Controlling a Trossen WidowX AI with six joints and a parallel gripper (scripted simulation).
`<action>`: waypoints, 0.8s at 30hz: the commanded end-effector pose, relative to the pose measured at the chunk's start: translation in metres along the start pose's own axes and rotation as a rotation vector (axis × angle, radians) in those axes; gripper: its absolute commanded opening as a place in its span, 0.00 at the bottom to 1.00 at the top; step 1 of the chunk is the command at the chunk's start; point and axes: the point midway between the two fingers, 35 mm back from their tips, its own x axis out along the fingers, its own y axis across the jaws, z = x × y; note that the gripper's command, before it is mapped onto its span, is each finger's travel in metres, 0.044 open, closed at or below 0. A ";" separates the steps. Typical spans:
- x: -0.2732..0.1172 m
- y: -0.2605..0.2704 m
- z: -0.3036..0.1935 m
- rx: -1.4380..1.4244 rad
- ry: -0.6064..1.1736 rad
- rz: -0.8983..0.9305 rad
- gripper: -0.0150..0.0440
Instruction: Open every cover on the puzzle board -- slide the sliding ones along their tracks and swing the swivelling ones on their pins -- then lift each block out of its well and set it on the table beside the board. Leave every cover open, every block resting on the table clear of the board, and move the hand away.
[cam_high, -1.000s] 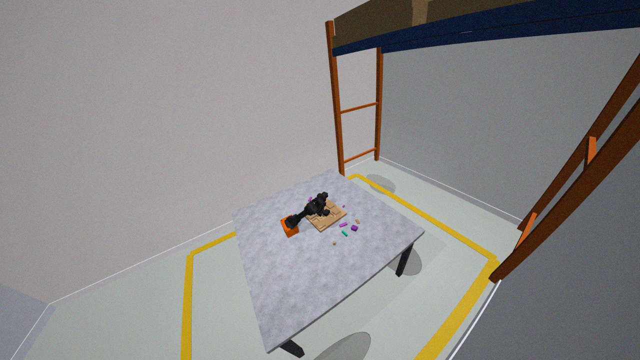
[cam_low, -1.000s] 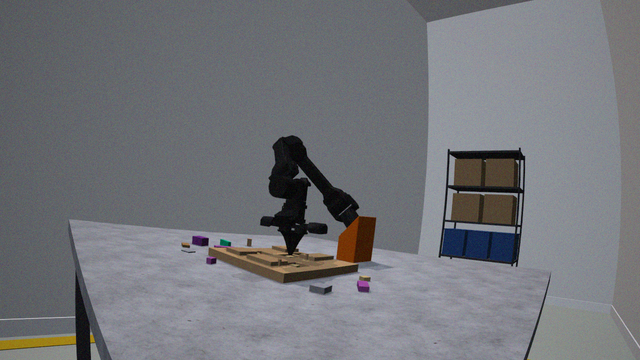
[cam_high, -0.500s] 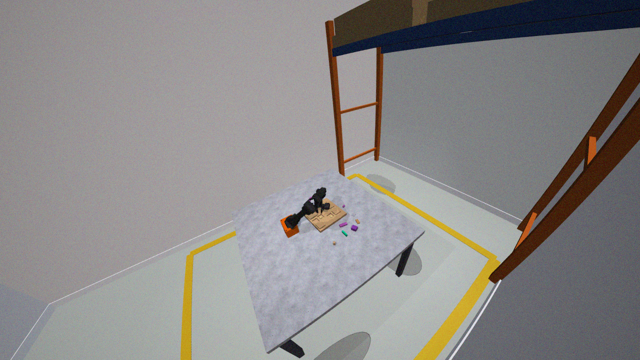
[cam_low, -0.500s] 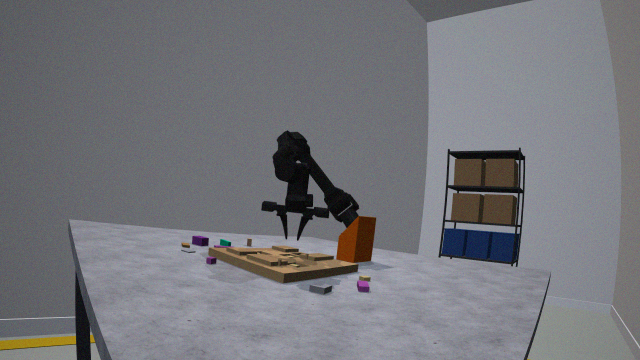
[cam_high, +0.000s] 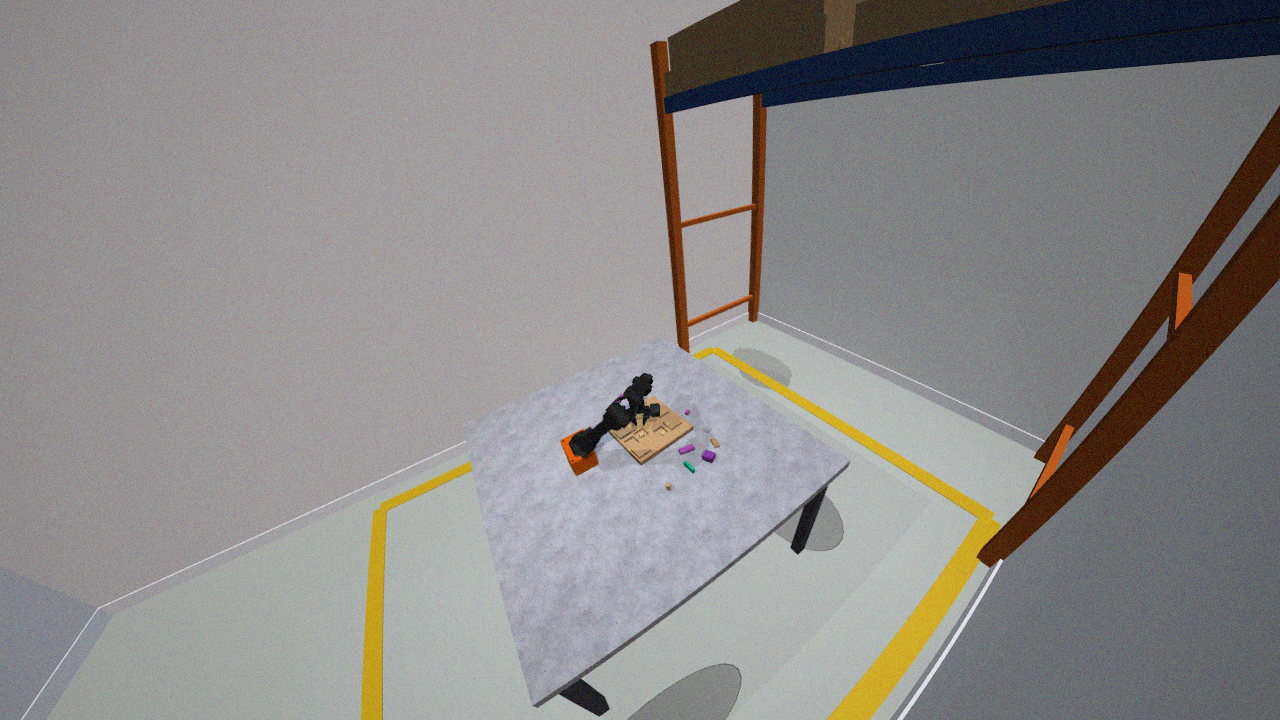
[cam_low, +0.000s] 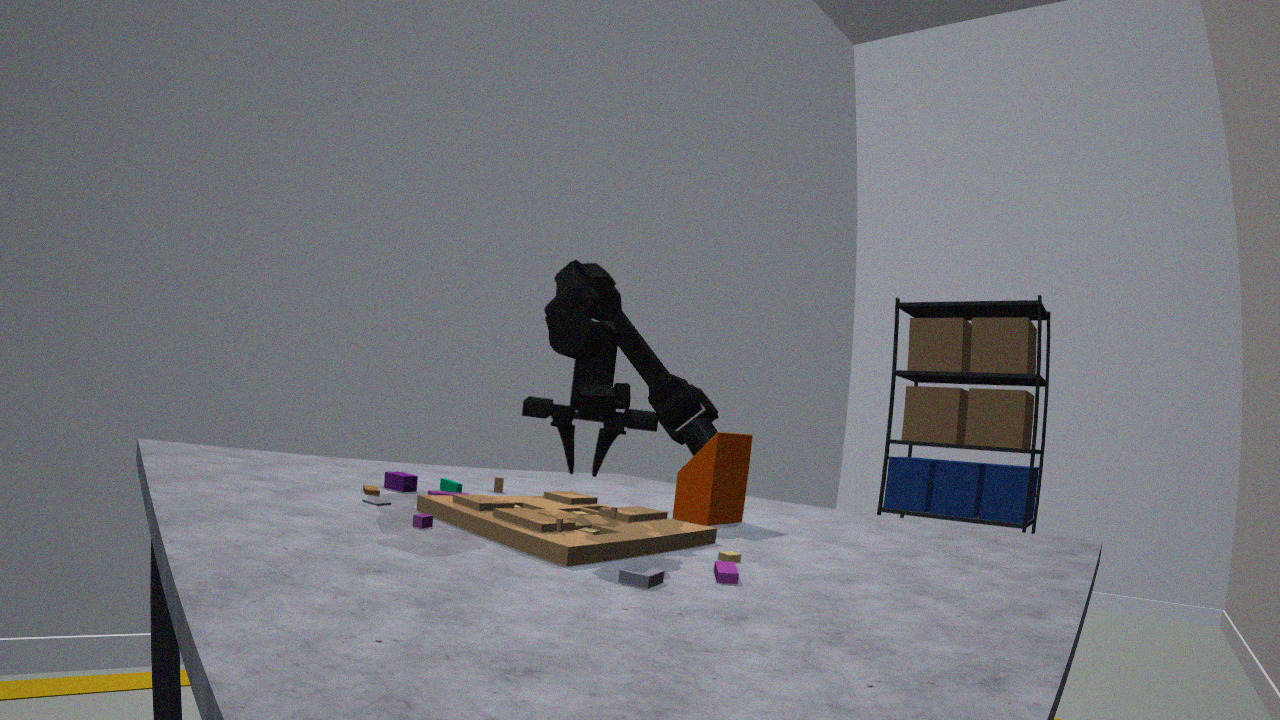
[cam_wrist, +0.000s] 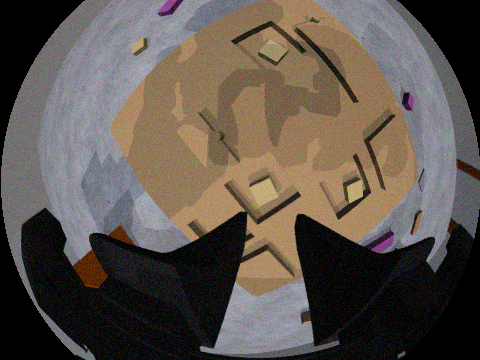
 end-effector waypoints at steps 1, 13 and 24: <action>0.013 0.002 -0.002 -0.009 0.010 0.006 0.50; 0.029 0.002 -0.004 -0.009 0.012 0.005 0.50; 0.029 0.002 -0.004 -0.009 0.012 0.005 0.50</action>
